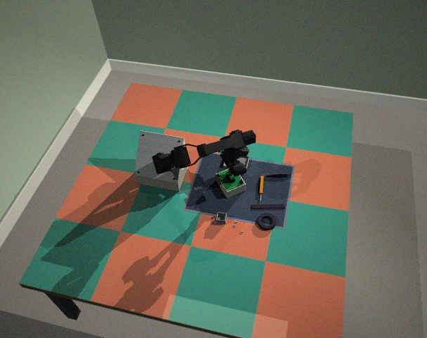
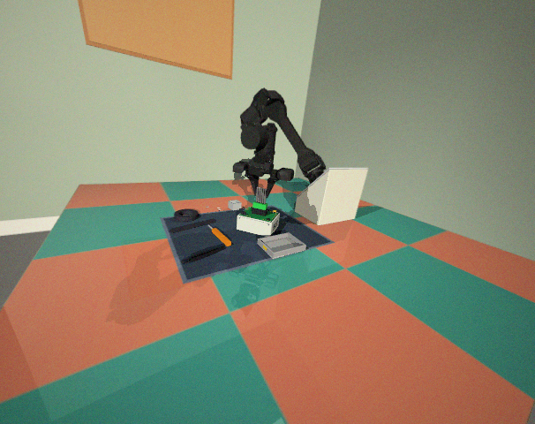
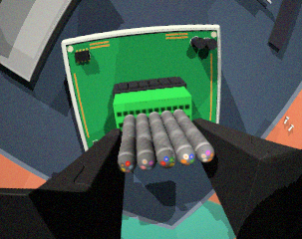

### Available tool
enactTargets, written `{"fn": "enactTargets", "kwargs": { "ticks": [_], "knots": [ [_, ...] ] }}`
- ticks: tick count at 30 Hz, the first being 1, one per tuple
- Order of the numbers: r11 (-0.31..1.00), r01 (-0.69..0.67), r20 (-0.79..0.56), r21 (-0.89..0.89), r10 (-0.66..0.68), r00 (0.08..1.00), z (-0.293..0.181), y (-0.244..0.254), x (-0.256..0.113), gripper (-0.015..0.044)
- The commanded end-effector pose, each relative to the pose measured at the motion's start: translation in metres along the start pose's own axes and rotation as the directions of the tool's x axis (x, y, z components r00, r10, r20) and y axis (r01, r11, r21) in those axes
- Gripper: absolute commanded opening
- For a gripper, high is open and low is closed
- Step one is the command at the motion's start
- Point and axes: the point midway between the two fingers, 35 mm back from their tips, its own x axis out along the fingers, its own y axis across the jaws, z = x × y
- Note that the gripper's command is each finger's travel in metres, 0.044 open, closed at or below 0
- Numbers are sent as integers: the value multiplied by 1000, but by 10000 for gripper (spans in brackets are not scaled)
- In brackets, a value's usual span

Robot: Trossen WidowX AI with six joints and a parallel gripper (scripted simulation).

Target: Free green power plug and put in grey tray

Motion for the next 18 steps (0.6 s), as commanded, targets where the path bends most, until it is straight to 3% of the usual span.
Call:
{"fn": "enactTargets", "kwargs": {
  "ticks": [1,7,18],
  "knots": [
    [995,-97,19,-13,97,995,1,-8,-13,0],
    [993,-117,19,-13,118,993,1,-10,-14,0],
    [991,135,23,-9,-135,991,1,12,-17,0]
  ]
}}
